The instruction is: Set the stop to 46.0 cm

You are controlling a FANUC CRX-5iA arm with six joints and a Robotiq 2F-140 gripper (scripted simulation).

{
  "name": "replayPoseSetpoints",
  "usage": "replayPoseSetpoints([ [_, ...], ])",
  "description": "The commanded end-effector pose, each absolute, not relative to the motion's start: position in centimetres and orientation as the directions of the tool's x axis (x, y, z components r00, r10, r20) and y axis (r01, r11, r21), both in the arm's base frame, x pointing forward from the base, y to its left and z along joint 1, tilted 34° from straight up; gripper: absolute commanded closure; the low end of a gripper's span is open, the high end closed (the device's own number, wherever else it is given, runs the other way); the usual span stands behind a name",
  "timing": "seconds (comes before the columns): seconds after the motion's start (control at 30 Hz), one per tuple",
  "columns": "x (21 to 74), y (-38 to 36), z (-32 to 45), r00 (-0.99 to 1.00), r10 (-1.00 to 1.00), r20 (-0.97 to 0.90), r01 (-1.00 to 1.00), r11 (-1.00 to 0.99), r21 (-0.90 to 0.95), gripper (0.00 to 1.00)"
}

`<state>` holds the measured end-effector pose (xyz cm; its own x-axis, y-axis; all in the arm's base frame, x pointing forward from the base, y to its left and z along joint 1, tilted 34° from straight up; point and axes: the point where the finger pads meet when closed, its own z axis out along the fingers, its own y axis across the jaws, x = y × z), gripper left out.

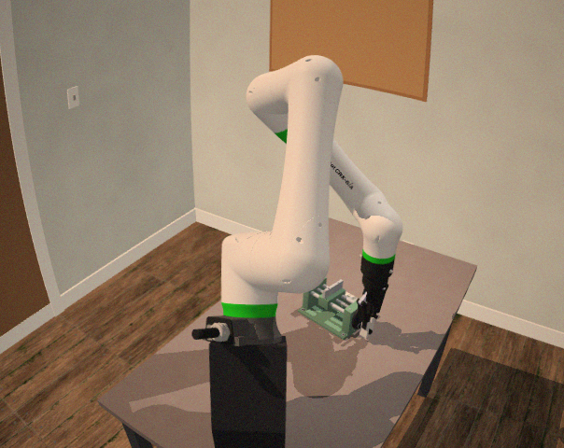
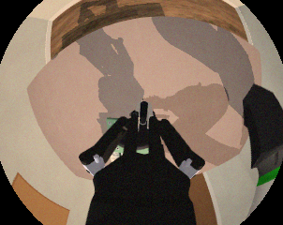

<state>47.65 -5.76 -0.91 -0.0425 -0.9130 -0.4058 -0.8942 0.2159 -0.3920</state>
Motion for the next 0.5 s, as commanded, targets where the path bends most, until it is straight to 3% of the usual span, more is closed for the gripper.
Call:
replayPoseSetpoints([
  [0.0,47.9,-5.8,-0.9,-0.043,-0.913,-0.406,-0.894,0.216,-0.392,0.96],
  [0.47,48.88,-5.92,-0.73,-0.043,-0.913,-0.406,-0.894,0.216,-0.392,0.96],
])
